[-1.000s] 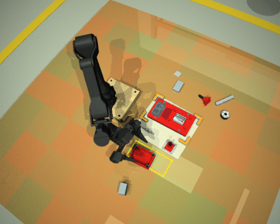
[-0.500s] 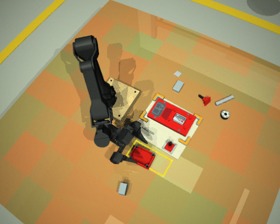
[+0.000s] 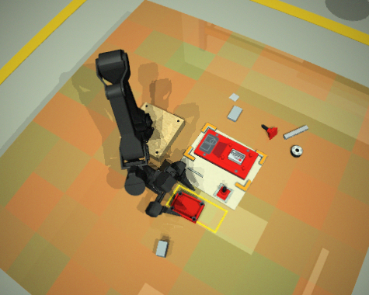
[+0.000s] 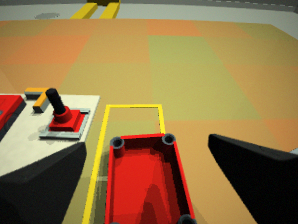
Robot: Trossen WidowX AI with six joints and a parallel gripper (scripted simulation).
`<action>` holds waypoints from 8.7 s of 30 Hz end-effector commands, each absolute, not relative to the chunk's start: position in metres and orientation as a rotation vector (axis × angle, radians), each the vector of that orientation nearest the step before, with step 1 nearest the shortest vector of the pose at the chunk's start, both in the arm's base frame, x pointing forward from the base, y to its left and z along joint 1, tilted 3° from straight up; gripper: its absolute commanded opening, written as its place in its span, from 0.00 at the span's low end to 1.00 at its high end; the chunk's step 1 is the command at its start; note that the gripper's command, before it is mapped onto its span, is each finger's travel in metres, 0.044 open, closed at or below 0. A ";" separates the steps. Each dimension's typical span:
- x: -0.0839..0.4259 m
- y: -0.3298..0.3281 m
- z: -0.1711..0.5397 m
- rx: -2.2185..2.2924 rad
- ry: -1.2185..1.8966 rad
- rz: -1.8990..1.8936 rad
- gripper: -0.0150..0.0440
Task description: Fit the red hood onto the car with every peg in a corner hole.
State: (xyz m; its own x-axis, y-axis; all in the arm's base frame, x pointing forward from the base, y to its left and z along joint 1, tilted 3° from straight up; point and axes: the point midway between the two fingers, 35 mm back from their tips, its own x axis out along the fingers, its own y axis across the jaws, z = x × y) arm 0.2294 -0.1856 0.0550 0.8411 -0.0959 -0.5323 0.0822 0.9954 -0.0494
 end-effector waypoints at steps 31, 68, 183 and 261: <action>0.229 -0.186 0.034 -0.029 0.560 -0.089 1.00; 0.227 -0.186 0.014 -0.033 0.557 -0.090 1.00; 0.230 -0.184 0.071 0.358 0.529 -0.205 0.25; 0.223 -0.185 0.050 2.190 0.176 -0.681 0.25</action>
